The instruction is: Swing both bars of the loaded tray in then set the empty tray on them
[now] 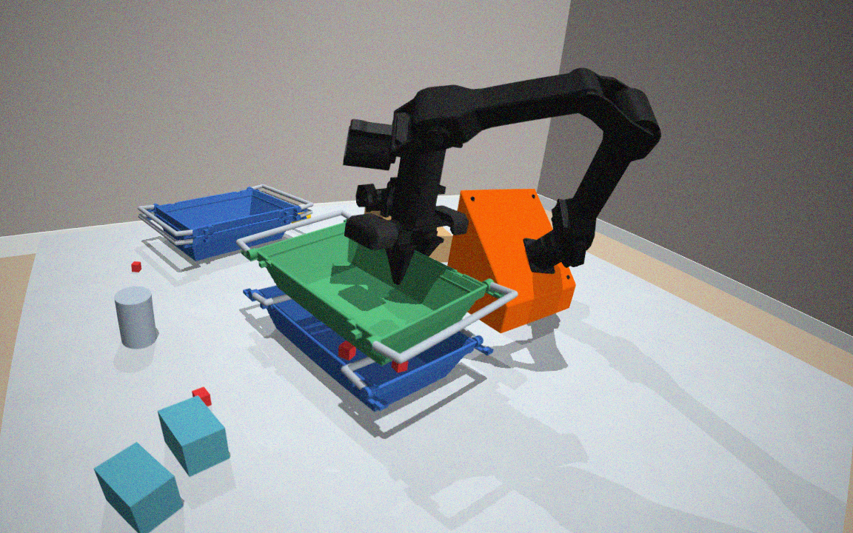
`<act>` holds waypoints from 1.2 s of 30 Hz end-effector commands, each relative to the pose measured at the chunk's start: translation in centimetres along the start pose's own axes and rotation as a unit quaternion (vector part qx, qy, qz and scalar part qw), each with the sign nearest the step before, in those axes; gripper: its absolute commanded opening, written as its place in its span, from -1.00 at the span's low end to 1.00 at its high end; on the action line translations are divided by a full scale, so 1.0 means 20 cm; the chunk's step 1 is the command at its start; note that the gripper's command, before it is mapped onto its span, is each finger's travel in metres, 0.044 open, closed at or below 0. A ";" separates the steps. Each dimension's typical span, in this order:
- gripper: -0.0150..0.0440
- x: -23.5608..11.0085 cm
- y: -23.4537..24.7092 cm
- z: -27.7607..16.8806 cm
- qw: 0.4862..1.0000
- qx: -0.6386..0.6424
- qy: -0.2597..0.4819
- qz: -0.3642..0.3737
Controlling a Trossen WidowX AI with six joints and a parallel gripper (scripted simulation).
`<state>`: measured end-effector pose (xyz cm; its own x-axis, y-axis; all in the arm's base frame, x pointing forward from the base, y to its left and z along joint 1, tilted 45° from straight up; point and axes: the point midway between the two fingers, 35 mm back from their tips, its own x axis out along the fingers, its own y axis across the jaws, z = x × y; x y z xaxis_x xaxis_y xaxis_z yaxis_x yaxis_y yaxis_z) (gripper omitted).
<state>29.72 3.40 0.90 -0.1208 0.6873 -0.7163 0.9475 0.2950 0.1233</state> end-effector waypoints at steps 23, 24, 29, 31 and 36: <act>-0.49 0.06 -0.02 -0.01 1.000 0.001 0.001 -0.010; -0.49 0.06 -0.02 -0.01 1.000 0.001 0.001 -0.010; -0.49 0.06 -0.02 -0.01 1.000 0.001 0.001 -0.010; -0.49 0.06 -0.02 -0.01 1.000 0.001 0.001 -0.010; -0.49 0.06 -0.02 -0.01 1.000 0.001 0.001 -0.010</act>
<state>29.51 3.86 0.32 -0.1181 0.6874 -0.7166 0.9477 0.2934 0.1253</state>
